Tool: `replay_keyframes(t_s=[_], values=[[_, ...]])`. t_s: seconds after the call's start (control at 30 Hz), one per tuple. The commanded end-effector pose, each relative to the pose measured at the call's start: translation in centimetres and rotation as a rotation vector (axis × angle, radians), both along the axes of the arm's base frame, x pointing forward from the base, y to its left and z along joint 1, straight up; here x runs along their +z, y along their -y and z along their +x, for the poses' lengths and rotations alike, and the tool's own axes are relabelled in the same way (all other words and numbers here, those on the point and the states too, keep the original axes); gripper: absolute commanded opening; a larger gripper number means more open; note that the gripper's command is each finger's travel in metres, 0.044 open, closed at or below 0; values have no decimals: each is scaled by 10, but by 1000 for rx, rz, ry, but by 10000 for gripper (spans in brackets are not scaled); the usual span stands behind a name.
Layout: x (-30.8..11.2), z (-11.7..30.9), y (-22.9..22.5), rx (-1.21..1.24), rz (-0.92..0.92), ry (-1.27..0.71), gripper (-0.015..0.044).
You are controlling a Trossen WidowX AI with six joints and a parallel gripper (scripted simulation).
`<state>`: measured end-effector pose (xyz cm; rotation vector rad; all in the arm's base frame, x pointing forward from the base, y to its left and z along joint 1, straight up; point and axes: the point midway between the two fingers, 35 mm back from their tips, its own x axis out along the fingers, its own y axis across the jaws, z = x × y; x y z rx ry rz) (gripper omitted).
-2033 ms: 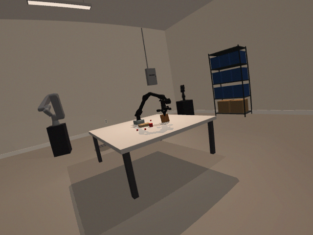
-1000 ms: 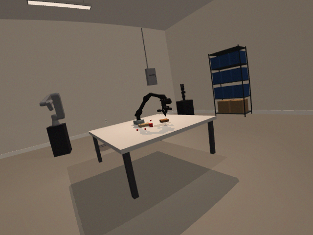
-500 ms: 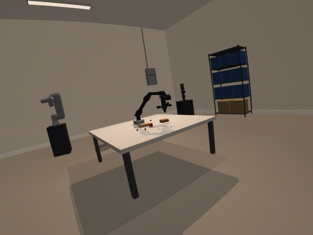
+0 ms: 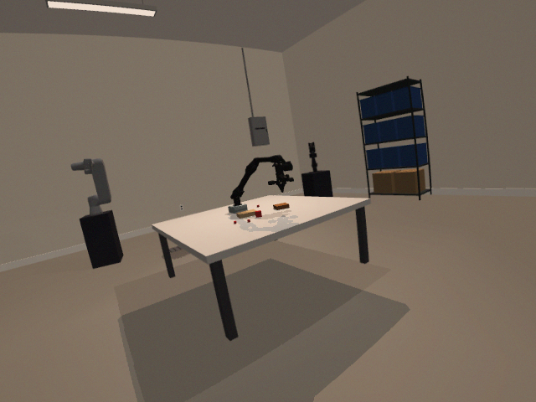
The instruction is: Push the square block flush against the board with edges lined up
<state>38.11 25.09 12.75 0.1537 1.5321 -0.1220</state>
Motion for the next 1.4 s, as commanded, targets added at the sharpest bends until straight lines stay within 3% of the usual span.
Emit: replay_keyframes(t_s=[0.0, 0.57, 1.37], values=[[1, -1, 0, 2, 4, -2, 0], [-1, -1, -2, 22, 0, 1, 0], [-37, -59, -64, 813, -30, 10, 0]])
